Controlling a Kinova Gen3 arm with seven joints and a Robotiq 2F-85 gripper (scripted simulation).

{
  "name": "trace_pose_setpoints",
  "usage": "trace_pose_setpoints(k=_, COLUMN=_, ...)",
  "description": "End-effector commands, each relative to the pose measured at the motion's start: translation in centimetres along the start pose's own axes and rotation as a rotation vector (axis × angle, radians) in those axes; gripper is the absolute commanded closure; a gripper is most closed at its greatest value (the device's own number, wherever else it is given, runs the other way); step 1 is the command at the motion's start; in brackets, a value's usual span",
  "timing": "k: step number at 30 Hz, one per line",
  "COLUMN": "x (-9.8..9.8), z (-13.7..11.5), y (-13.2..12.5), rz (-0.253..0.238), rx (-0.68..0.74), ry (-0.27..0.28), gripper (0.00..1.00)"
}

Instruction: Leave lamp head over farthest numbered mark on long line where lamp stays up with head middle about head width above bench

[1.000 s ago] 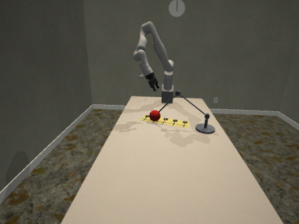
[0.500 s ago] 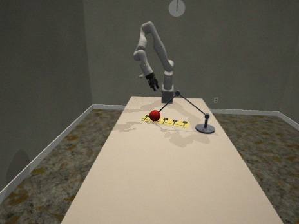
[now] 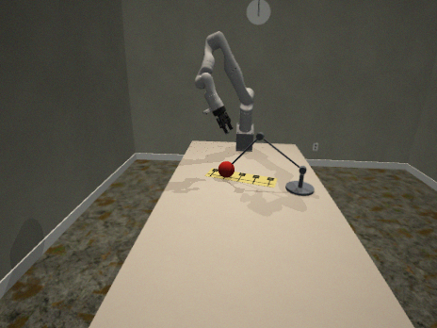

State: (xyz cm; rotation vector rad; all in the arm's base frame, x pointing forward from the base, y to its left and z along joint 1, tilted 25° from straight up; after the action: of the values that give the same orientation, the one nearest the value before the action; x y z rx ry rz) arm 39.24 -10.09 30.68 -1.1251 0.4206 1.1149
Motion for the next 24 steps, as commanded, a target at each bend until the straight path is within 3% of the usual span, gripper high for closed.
trace_pose_setpoints(k=1, x=0.0, z=0.0, y=0.0, rz=-0.001, rx=0.000, ry=0.001, gripper=0.00)
trace_pose_setpoints(k=9, x=0.0, z=0.0, y=0.0, rz=-0.001, rx=0.000, ry=0.001, gripper=0.00)
trace_pose_setpoints(k=24, x=-5.2, z=2.9, y=-0.6, rz=-0.001, rx=0.000, ry=0.001, gripper=0.00)
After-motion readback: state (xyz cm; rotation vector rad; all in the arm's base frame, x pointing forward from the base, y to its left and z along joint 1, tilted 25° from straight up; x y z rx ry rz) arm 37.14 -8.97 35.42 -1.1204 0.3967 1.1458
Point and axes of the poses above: the point where the finger pads meet when closed, its own x axis out along the fingers, its own y axis across the jaws, z = x × y, the point moved 1 cm from there along -x, back along the fingers, and after that the axes turned 13 degrees about -x, right-handed, at the moved point
